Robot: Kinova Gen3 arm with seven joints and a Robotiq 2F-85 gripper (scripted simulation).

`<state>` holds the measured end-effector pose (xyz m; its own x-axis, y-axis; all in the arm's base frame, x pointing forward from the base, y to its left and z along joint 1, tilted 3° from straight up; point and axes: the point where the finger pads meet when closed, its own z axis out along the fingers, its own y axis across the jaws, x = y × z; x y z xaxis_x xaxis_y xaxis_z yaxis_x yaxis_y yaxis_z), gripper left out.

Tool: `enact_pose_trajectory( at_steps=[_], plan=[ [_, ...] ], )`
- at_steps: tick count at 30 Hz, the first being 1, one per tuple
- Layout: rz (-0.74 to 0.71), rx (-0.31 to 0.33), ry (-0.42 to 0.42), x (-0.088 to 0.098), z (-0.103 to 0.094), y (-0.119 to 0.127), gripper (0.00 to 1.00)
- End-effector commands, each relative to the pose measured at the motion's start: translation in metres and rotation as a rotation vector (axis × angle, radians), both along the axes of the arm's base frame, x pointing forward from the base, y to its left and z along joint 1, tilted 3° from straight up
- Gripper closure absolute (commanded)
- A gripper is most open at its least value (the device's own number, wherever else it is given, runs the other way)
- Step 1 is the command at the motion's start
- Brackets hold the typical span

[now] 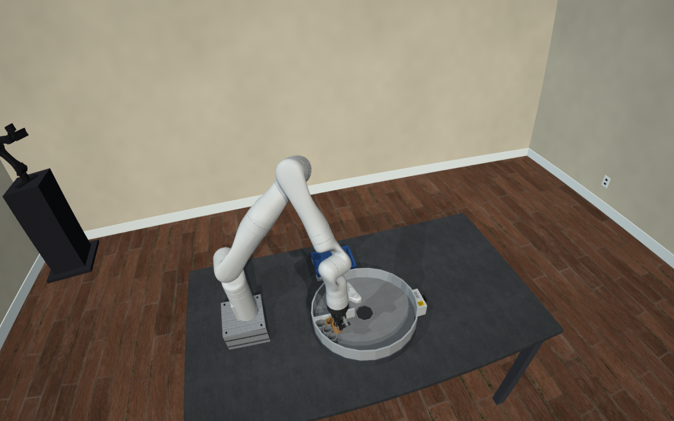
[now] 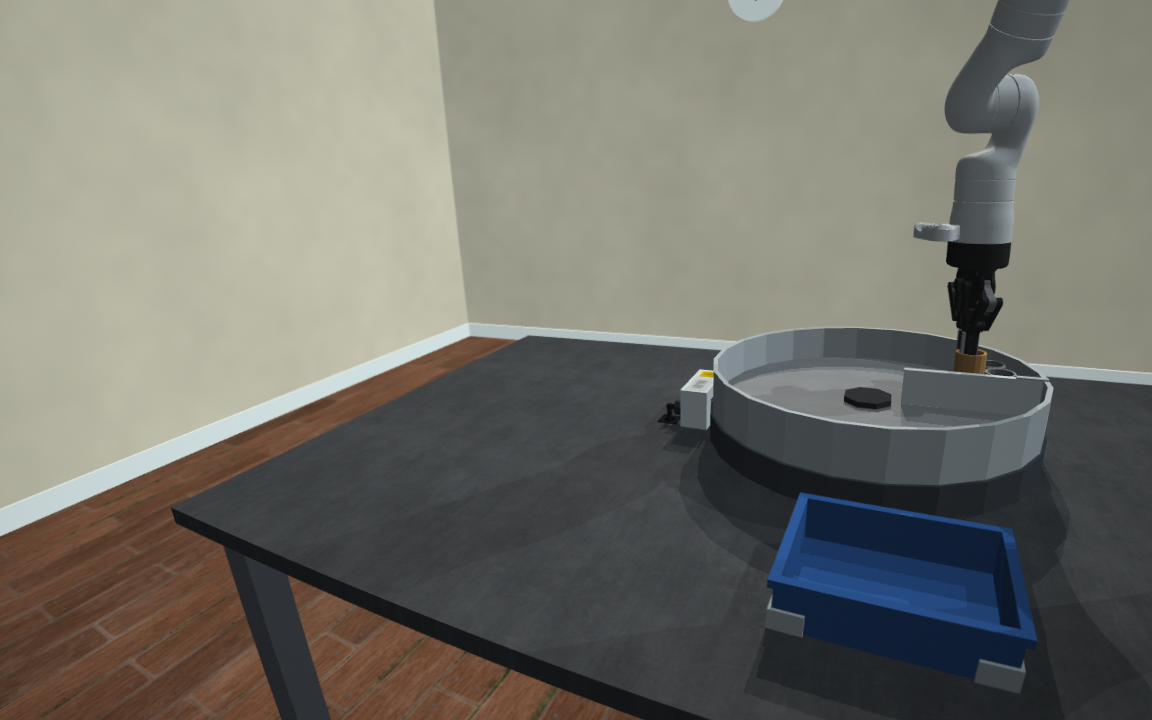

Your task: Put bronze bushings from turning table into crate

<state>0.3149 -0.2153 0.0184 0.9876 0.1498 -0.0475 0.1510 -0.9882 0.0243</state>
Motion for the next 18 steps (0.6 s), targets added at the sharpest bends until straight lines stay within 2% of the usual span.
enact_pose_trajectory(
  at_steps=[1,14,18],
  plan=[
    [0.002,-0.002,-0.005,0.0019,0.0046,0.0001,1.0],
    [0.002,-0.002,-0.005,0.0019,0.0061,0.0002,1.0],
    [0.002,-0.002,-0.004,0.0021,0.012,0.0003,1.0]
  ],
)
